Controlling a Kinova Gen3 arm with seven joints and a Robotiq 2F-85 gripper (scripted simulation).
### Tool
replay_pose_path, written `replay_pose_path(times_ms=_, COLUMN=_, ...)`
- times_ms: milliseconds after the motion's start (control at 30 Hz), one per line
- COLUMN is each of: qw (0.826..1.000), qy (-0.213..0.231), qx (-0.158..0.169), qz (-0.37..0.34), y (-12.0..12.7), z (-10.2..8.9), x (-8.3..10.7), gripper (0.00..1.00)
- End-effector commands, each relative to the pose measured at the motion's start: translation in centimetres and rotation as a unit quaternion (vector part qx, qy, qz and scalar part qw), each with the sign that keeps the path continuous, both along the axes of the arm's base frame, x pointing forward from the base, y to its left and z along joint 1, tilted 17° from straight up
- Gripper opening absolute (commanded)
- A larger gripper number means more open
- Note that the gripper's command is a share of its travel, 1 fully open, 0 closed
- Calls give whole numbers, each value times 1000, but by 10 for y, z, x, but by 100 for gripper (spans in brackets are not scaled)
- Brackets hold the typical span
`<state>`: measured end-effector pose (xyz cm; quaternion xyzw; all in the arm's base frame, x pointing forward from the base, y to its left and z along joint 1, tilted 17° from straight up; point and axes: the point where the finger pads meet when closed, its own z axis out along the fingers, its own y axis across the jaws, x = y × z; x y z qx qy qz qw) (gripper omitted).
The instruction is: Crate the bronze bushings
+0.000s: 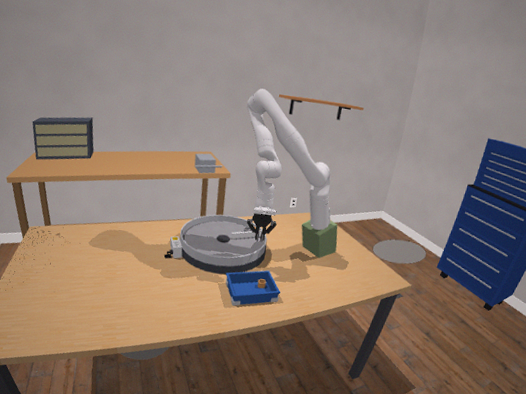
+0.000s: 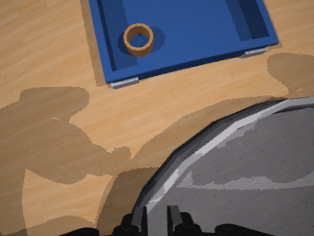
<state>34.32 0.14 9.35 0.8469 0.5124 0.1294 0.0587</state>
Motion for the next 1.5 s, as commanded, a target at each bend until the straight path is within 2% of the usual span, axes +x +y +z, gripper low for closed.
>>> replay_pose_path(times_ms=0, qw=1000, qy=-1, qx=-1, qz=-6, y=-4, z=1, x=1, gripper=14)
replay_pose_path(times_ms=100, qw=1000, qy=-1, qx=-1, qz=-6, y=-4, z=1, x=1, gripper=14)
replay_pose_path(times_ms=267, qw=994, qy=2, qx=28, qz=-102, y=-56, z=-9, x=-20, gripper=14)
replay_pose_path(times_ms=667, qw=994, qy=2, qx=28, qz=-102, y=-56, z=-9, x=-20, gripper=14)
replay_pose_path(times_ms=833, qw=978, qy=6, qx=57, qz=-199, y=-108, z=-19, x=-41, gripper=14)
replay_pose_path(times_ms=1233, qw=978, qy=6, qx=57, qz=-199, y=-108, z=-19, x=-41, gripper=14)
replay_pose_path(times_ms=1400, qw=952, qy=9, qx=85, qz=-293, y=-161, z=-29, x=-61, gripper=14)
replay_pose_path(times_ms=1467, qw=952, qy=9, qx=85, qz=-293, y=-161, z=-29, x=-61, gripper=14)
